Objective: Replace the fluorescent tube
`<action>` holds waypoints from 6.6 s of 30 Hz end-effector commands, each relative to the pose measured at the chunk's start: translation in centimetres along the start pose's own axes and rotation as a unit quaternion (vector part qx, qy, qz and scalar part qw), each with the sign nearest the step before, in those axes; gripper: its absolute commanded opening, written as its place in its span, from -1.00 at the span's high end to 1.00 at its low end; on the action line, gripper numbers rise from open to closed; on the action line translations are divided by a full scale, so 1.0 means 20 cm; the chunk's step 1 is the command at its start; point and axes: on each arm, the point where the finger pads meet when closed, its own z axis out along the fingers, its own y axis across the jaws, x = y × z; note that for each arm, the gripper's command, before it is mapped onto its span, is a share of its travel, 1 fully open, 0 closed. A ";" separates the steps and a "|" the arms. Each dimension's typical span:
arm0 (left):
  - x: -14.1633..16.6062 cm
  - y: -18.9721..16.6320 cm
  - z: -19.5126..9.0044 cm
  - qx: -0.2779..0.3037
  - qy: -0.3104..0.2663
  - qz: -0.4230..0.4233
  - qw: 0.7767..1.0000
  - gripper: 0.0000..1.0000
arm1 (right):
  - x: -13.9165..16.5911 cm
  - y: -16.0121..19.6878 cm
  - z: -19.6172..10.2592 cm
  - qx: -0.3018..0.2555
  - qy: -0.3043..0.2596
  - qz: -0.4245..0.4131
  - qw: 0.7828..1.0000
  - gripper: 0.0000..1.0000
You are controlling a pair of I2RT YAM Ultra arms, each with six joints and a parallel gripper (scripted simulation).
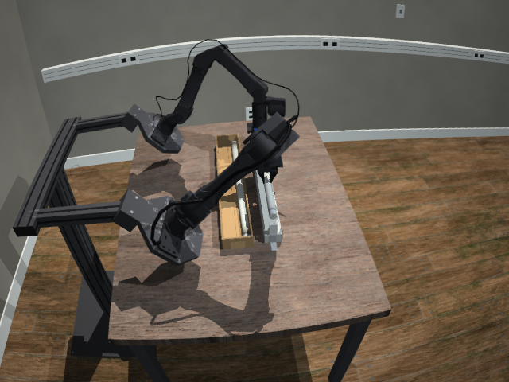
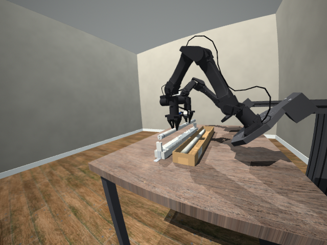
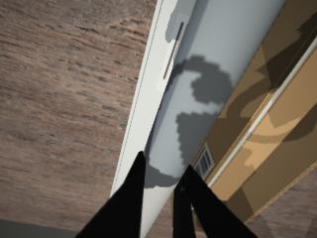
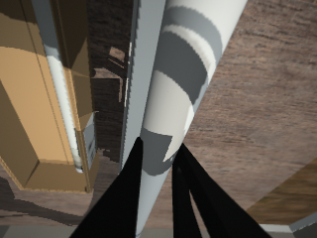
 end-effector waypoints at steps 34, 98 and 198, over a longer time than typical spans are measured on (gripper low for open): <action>-0.03 0.05 -0.04 -0.010 -0.005 0.003 1.000 0.78 | -0.02 0.03 -0.03 0.001 -0.025 -0.006 1.000 0.78; -0.03 0.07 -0.04 -0.021 -0.014 0.001 1.000 0.78 | -0.07 -0.01 -0.05 0.007 -0.032 0.001 0.999 0.78; -0.02 -0.03 0.12 0.008 -0.007 0.007 1.000 0.78 | -0.02 0.06 0.13 -0.010 -0.010 -0.009 1.000 0.78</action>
